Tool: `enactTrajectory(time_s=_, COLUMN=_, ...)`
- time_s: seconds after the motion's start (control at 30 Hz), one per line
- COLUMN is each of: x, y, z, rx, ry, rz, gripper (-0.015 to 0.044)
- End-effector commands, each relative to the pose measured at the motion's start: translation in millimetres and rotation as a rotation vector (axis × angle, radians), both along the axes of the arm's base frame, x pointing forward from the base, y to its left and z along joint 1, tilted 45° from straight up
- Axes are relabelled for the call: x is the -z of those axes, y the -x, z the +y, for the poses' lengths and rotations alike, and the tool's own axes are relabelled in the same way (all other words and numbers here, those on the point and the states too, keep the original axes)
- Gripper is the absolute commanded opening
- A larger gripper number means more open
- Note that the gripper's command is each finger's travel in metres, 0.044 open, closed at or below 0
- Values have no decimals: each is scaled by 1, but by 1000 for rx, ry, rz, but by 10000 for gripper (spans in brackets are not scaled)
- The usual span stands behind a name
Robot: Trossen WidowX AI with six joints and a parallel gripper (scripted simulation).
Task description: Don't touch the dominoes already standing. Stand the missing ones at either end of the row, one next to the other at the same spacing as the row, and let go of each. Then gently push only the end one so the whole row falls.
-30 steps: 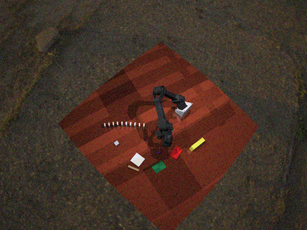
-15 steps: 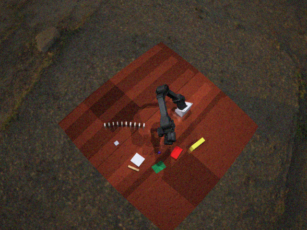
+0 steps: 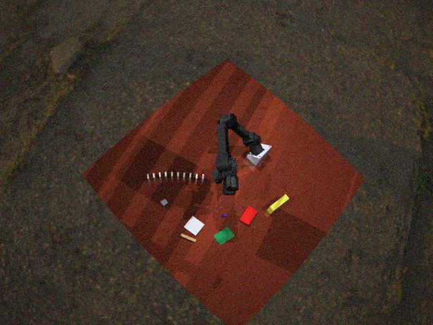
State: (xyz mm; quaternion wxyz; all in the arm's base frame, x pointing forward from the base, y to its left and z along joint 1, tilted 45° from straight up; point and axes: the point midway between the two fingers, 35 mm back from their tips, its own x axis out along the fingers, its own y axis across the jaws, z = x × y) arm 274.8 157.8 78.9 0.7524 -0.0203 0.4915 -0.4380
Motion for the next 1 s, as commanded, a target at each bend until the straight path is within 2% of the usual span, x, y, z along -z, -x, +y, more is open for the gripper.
enactTrajectory(time_s=0.0, x=-51, y=-20, z=-43, rx=7, ry=-14, rz=-31, gripper=107)
enactTrajectory(time_s=0.1, x=-78, y=-25, z=-72, rx=10, ry=-6, rz=-38, gripper=107)
enactTrajectory(time_s=0.33, x=-79, y=-25, z=-75, rx=11, ry=-6, rz=-38, gripper=107)
enactTrajectory(time_s=0.97, x=-16, y=-45, z=-132, rx=11, ry=-2, rz=-36, gripper=107)
